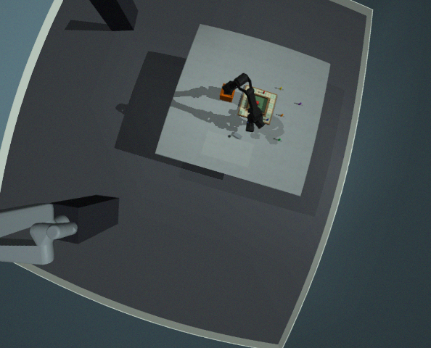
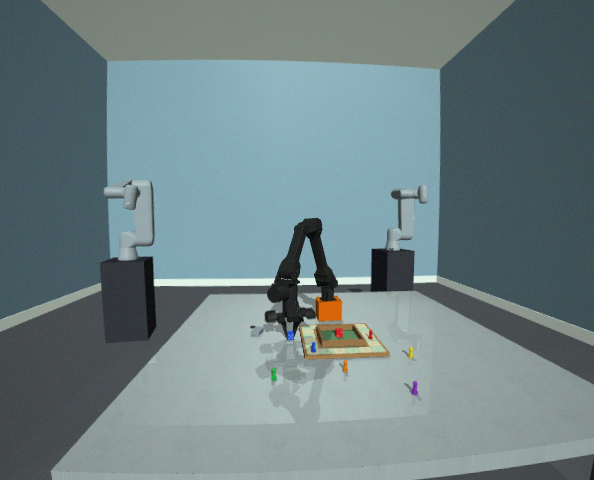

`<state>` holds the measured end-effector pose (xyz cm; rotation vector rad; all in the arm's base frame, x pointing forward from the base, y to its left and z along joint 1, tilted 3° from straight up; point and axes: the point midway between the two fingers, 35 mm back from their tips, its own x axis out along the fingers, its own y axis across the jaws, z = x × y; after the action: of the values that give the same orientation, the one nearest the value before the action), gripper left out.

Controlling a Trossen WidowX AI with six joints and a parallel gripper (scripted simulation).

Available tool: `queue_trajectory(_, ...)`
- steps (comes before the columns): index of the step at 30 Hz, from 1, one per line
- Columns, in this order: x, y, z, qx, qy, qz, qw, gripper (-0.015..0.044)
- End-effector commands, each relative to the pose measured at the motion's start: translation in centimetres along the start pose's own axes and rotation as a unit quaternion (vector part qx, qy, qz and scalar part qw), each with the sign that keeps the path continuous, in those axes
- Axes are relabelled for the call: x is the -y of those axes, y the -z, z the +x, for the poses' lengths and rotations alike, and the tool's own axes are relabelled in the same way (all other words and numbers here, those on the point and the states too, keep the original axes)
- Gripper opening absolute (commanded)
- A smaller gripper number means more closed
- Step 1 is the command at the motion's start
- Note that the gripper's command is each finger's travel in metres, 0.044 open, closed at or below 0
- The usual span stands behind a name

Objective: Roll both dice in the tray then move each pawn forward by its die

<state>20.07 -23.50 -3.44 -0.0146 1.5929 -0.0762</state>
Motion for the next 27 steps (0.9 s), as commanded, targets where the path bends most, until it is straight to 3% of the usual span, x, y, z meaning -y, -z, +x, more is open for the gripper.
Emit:
queue_trajectory(1,0.0,0.1,0.1,-0.001,0.001,-0.002,1.000,0.0091)
queue_trajectory(3,0.0,0.1,0.1,-0.001,0.001,-0.002,1.000,0.0078)
queue_trajectory(6,0.1,0.0,-0.4,-0.001,0.001,-0.002,1.000,0.0000)
queue_trajectory(21,0.8,-0.2,-11.7,-0.001,0.002,-0.001,1.000,0.0000)
queue_trajectory(27,0.4,-0.3,-12.2,-0.001,0.001,0.000,1.000,0.0000)
